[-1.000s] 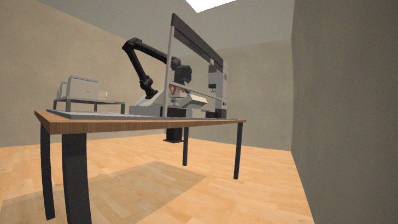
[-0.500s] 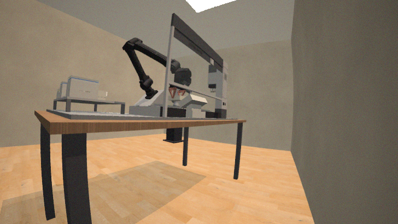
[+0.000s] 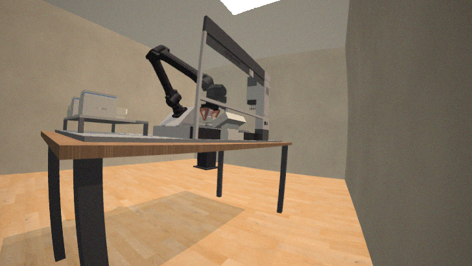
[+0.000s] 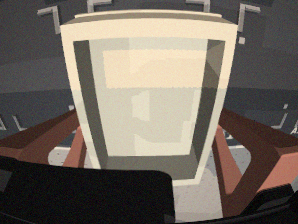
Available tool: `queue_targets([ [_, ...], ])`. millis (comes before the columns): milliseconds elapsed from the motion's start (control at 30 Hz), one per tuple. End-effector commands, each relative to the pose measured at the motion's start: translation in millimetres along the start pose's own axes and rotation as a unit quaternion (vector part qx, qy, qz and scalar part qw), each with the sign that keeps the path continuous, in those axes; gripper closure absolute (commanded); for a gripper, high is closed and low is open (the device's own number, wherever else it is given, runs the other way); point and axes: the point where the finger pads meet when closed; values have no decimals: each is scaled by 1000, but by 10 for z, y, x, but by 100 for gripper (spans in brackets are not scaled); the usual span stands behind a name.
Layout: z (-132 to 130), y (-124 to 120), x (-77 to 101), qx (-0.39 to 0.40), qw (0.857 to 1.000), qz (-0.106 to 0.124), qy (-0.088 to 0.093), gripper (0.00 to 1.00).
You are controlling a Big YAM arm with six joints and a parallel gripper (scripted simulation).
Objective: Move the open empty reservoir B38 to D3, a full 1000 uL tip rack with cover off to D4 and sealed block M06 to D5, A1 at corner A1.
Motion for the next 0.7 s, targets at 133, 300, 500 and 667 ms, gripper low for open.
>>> queue_targets([
  [133, -13, 87, 0, 3, 1000, -17, -3, 100],
  [300, -11, 32, -183, 4, 1000, -4, -2, 100],
  [500, 1, 58, -258, 5, 1000, -8, -2, 100],
  [667, -22, 36, -321, 2, 1000, -6, -1, 100],
])
Point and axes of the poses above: the point where the finger pads meet when closed, its own x axis back along the fingers, its own z axis across the jaws, y = z × x, and after that the axes turned 5 degrees about x, right-handed
